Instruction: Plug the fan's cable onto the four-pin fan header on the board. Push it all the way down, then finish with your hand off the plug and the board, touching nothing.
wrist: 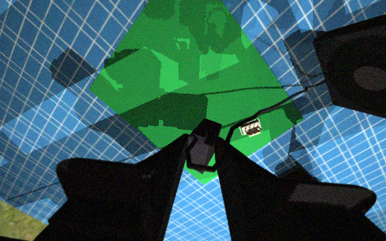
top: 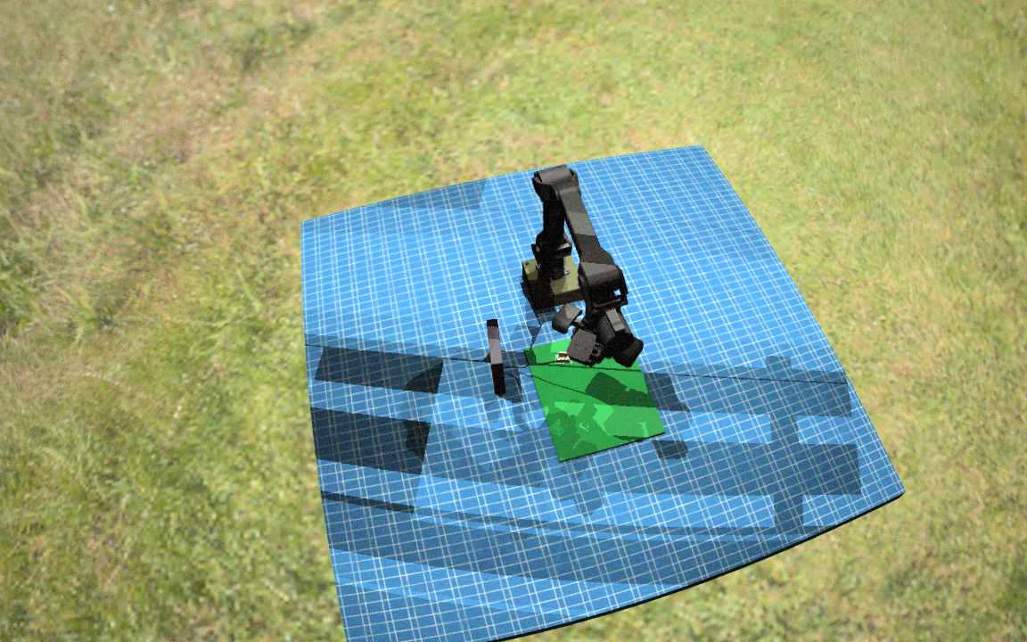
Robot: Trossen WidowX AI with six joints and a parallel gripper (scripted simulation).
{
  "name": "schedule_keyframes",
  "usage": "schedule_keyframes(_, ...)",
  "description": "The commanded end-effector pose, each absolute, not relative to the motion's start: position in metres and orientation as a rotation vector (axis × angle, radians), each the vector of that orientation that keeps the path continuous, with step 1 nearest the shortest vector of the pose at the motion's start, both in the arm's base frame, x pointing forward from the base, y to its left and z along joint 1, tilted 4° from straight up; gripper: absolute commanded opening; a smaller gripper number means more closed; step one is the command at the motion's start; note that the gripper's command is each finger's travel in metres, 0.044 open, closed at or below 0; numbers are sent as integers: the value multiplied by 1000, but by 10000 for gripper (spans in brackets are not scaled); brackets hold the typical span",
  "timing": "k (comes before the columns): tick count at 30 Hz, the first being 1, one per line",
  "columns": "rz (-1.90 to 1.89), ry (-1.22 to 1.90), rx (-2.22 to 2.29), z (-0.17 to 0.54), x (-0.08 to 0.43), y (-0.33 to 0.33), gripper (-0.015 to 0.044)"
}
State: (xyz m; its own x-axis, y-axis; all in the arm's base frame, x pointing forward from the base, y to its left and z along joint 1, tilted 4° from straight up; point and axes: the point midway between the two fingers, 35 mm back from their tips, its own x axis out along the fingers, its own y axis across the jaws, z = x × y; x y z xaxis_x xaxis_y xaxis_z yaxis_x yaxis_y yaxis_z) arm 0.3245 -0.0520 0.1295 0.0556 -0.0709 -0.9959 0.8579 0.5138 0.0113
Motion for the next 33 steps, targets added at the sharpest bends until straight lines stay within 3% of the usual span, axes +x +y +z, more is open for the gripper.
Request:
schedule_keyframes(1, -828, 1297, 734, 127, 331, -54, 0)
schedule_keyframes(33, -855, 1052, 479, 97, 357, -57, 0)
